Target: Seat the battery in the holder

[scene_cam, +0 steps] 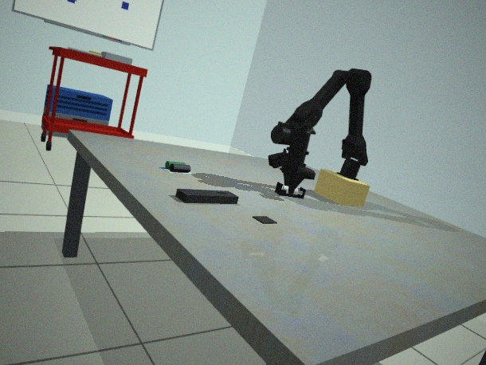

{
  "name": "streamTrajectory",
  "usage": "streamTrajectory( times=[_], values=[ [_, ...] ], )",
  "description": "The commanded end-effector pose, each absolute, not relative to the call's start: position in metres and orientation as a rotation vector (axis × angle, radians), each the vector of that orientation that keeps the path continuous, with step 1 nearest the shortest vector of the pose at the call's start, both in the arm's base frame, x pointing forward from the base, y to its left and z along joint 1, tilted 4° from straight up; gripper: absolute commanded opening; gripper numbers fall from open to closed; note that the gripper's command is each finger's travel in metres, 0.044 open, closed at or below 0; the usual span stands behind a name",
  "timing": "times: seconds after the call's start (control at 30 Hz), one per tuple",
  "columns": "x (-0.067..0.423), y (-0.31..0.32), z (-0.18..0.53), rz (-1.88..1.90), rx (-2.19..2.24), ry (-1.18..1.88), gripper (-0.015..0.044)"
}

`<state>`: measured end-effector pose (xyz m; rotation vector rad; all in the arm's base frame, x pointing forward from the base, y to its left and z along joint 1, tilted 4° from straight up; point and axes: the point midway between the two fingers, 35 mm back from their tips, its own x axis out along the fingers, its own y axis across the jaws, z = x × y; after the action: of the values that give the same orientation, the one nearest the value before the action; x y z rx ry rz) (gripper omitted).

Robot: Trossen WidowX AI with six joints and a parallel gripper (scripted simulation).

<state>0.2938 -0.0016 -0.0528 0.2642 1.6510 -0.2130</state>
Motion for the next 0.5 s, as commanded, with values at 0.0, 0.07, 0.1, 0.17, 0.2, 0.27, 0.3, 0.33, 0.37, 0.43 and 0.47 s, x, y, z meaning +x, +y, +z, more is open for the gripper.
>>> streamTrajectory(
  times=[0.0,0.07,0.1,0.17,0.2,0.27,0.3,0.33,0.37,0.43,0.47],
  values=[
    [0.294,-0.002,-0.053,-0.209,0.261,1.652,0.0106],
    [0.294,-0.002,-0.053,-0.209,0.261,1.652,0.0158],
    [0.294,-0.002,-0.053,-0.209,0.261,1.652,0.0182],
    [0.294,-0.002,-0.053,-0.209,0.261,1.652,0.0182],
    [0.295,-0.002,-0.052,-0.209,0.262,1.652,0.0182],
    [0.295,-0.002,-0.049,-0.21,0.262,1.652,0.0182],
    [0.295,-0.002,-0.047,-0.21,0.263,1.652,0.0182],
    [0.295,-0.002,-0.046,-0.211,0.263,1.652,0.0182],
    [0.295,-0.002,-0.044,-0.212,0.264,1.652,0.0182],
    [0.295,-0.002,-0.04,-0.213,0.265,1.652,0.0182],
    [0.295,-0.002,-0.038,-0.213,0.265,1.652,0.0182]
  ],
)
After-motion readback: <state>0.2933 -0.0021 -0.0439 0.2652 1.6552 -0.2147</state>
